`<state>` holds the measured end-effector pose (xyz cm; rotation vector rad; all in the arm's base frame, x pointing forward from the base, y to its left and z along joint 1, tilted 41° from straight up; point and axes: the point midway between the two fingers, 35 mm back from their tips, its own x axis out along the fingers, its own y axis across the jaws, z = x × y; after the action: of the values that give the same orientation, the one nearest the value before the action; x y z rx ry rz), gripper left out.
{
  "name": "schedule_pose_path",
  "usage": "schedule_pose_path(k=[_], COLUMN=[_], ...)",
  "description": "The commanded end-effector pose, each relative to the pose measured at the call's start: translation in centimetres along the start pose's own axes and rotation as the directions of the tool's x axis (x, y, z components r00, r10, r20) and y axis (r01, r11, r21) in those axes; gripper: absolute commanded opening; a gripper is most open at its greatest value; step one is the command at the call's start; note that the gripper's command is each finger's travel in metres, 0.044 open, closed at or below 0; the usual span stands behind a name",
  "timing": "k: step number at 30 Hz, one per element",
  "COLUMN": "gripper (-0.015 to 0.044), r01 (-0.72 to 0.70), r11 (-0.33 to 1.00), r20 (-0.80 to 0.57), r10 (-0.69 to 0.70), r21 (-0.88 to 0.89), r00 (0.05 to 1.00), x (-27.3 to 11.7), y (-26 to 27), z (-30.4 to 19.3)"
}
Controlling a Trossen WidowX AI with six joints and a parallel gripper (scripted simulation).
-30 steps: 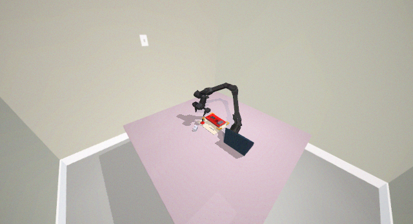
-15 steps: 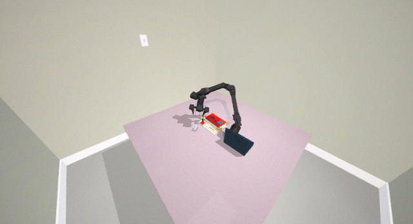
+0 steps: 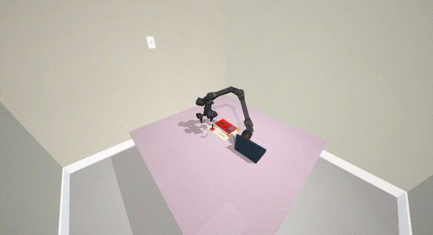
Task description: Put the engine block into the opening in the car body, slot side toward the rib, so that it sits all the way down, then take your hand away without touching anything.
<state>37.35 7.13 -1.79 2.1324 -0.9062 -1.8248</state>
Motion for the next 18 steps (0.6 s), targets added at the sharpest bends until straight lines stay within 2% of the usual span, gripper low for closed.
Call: schedule_pose_path(k=[1,9,18], gripper=[0.044,0.044,0.044], r01=[-0.02,-0.05,-0.074], r11=[0.99,0.914,0.749], r20=[-0.002,0.002,-0.001], r10=[0.02,0.056,0.098], r21=[-0.142,-0.402,-0.659], r00=[1.0,0.998,0.995], x=[-0.2,-0.6,-1.0], y=[-0.7,-2.0,-3.4], z=[0.5,1.9,3.7])
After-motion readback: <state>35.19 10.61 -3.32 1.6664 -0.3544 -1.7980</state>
